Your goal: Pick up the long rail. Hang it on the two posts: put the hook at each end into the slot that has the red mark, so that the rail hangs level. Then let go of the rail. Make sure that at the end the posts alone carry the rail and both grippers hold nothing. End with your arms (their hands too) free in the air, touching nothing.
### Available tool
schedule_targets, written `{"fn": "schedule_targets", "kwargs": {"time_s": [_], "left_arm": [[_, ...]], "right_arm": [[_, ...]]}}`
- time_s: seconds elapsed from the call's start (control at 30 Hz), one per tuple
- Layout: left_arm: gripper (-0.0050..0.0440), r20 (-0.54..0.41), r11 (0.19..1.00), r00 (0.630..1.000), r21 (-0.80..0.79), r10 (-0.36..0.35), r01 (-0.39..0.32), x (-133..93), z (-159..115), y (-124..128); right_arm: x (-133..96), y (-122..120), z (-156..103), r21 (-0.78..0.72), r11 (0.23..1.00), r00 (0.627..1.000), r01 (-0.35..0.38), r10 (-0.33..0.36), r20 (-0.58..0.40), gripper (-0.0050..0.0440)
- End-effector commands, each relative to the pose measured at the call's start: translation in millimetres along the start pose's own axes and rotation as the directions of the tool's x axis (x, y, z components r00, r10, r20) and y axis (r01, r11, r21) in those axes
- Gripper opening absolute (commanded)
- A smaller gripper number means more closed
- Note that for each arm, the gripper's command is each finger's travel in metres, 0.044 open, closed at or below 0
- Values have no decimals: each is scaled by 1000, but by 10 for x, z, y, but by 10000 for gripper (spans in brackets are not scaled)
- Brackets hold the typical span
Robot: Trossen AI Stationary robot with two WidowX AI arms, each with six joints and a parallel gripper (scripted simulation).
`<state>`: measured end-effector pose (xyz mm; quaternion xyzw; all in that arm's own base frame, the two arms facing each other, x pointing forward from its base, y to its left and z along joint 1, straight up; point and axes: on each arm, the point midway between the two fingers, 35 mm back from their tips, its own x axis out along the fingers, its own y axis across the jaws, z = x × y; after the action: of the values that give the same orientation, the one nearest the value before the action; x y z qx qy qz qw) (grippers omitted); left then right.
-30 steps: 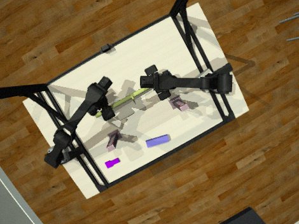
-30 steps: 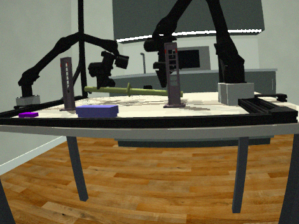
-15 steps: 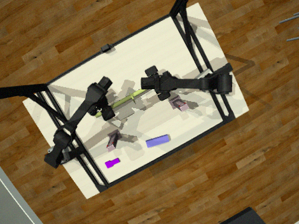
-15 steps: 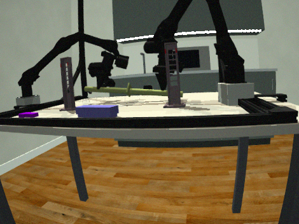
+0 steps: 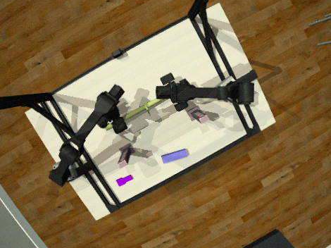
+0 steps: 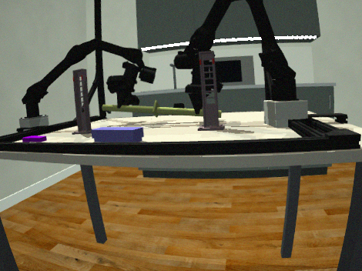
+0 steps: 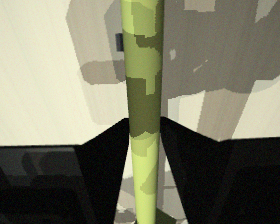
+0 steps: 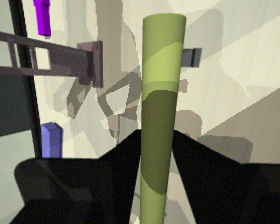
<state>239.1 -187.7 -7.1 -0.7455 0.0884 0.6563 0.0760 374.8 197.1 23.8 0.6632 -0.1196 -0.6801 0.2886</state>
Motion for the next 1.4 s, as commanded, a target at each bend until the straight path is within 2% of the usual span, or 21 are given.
{"fn": "schedule_targets", "kwargs": {"time_s": [0.0,0.07,0.17,0.2,0.97,1.37], "left_arm": [[75,8,1000,1000,3,0,0,29,9,2],[75,8,1000,1000,3,0,0,29,9,2],[3,8,1000,1000,3,0,0,29,9,2],[0,8,1000,1000,3,0,0,29,9,2],[0,9,1000,1000,2,0,0,26,8,2],[0,80,1000,997,-11,1,0,-194,-38,-4]], "right_arm": [[1,8,3,-7,1000,1000,-4,4,2,0],[1,8,3,-7,1000,1000,-4,4,2,0],[1,8,3,-7,1000,1000,-4,4,2,0],[1,8,3,-7,1000,1000,-4,4,2,0],[2,8,4,-7,1000,1000,-4,4,1,0],[47,17,26,32,999,998,0,2,-67,0]]}}
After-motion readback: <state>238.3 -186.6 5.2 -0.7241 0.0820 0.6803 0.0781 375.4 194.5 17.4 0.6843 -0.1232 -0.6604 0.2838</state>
